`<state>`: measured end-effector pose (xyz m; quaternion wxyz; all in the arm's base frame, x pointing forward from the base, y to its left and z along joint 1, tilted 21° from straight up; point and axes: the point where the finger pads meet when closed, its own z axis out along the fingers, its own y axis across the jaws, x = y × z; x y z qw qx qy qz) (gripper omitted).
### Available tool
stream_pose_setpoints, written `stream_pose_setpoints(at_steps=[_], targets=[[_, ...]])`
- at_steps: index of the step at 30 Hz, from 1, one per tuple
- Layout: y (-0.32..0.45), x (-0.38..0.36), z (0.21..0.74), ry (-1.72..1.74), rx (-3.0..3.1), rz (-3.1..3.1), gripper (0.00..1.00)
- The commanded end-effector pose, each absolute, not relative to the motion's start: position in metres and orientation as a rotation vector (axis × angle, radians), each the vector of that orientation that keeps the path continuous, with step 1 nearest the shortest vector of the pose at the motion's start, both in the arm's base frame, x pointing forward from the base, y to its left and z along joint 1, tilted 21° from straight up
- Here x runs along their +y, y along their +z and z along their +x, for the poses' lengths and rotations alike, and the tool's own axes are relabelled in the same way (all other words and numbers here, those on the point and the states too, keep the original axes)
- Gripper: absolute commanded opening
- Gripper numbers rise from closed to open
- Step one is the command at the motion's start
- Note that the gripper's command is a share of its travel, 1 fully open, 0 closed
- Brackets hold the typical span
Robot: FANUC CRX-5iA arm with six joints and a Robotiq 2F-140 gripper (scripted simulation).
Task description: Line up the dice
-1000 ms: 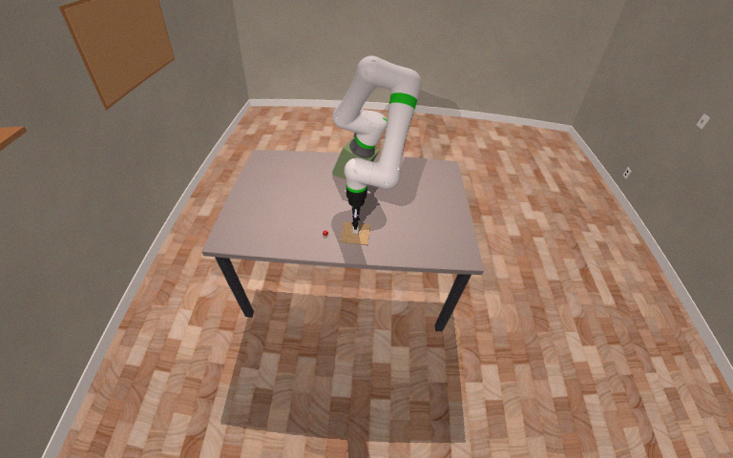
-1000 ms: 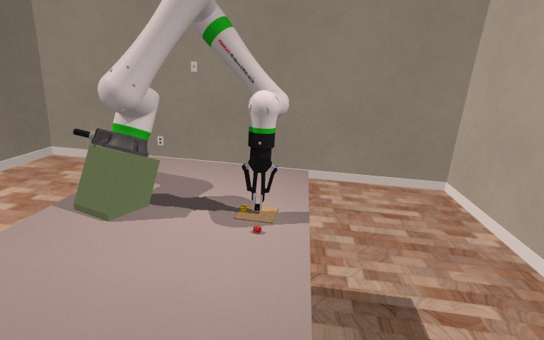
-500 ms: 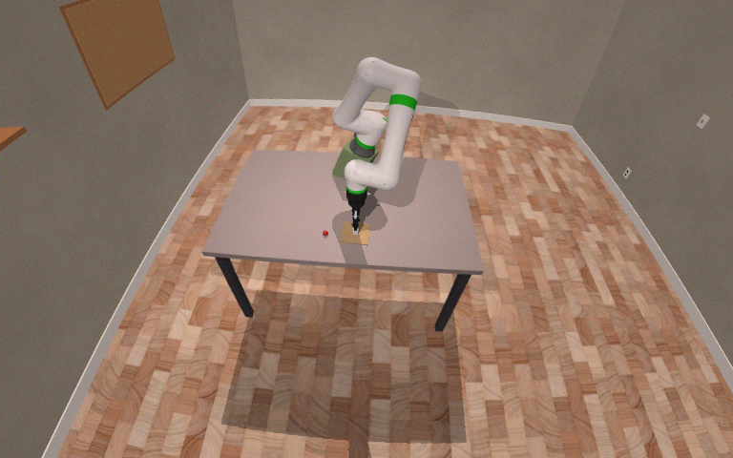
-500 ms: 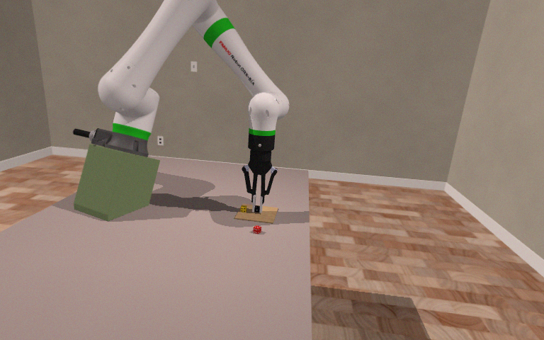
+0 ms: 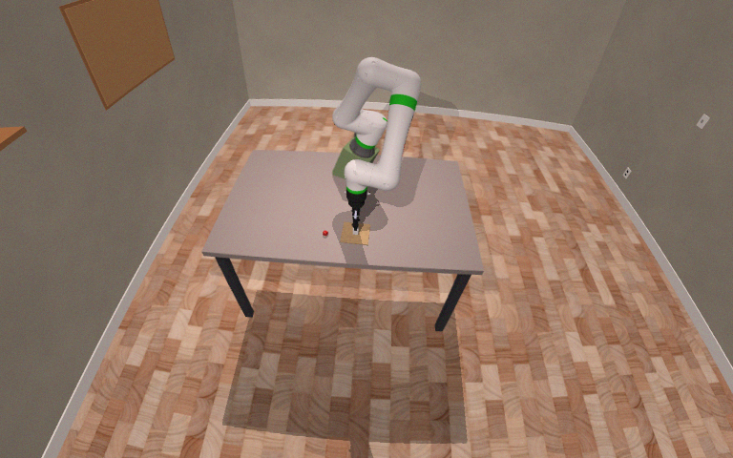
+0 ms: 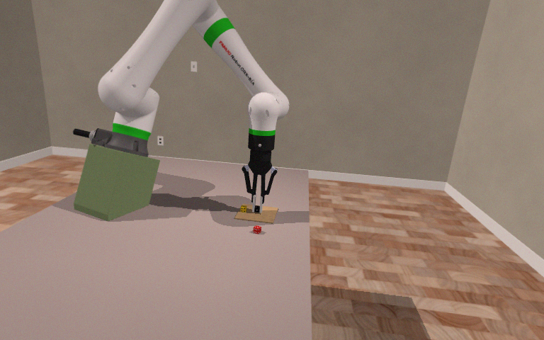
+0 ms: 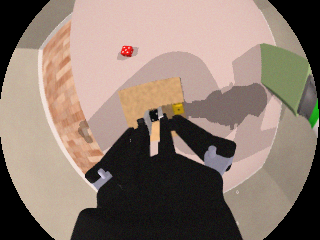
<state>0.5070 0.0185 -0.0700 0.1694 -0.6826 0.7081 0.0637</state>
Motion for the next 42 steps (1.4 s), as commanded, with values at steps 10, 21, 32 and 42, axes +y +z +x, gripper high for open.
stream_pose_setpoints(at_steps=[10,21,32,42], targets=[[-0.0698,0.0183,0.5071,0.180,2.012,-1.940,0.09],[-0.0708,0.0186,0.5073,0.180,2.012,-1.940,0.09],[-0.0731,0.0194,0.5077,0.180,2.013,-1.940,0.09],[-0.0735,0.0195,0.5077,0.180,2.013,-1.940,0.09]])
